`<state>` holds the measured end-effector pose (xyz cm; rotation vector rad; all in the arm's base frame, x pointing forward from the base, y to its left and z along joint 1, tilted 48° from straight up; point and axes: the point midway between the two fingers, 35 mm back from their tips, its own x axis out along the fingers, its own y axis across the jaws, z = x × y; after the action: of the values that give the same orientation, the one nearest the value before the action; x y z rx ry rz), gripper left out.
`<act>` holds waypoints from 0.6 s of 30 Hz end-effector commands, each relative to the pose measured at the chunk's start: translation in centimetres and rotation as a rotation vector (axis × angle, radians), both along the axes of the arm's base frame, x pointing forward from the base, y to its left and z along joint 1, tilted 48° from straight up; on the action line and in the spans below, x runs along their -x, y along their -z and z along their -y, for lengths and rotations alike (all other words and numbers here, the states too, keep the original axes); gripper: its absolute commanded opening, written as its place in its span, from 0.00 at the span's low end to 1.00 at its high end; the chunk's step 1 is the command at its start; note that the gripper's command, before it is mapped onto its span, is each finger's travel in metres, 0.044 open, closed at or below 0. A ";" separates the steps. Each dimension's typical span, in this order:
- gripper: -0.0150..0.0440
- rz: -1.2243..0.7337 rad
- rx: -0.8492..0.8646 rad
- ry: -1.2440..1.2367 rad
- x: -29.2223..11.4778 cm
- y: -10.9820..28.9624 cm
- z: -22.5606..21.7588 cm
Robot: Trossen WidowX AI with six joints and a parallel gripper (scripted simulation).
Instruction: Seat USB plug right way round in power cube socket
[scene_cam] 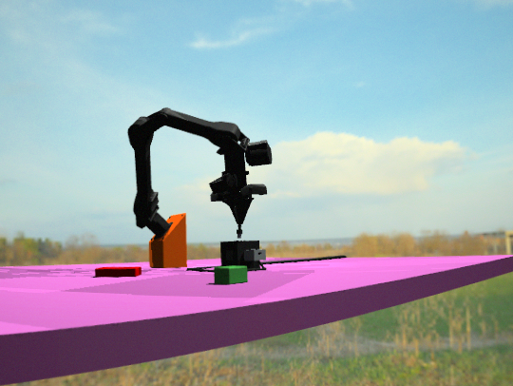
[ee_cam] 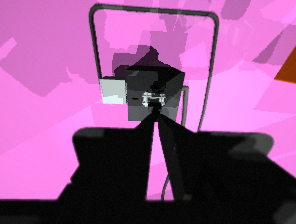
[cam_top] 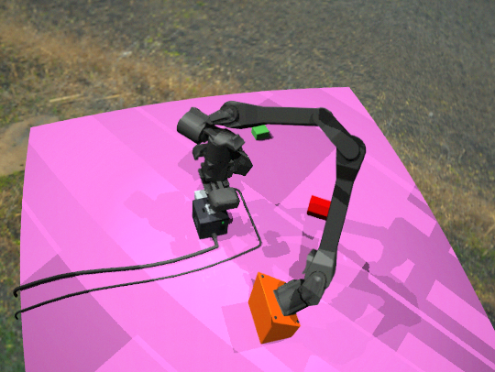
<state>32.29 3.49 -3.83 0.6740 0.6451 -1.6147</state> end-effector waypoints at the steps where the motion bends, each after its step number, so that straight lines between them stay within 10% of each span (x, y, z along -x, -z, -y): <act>1: 0.25 0.002 -0.008 -0.001 0.0 0.0 0.0; 18: 0.25 0.003 -0.013 0.000 0.1 0.2 0.1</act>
<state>32.25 3.37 -4.01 0.6817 0.6504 -1.6128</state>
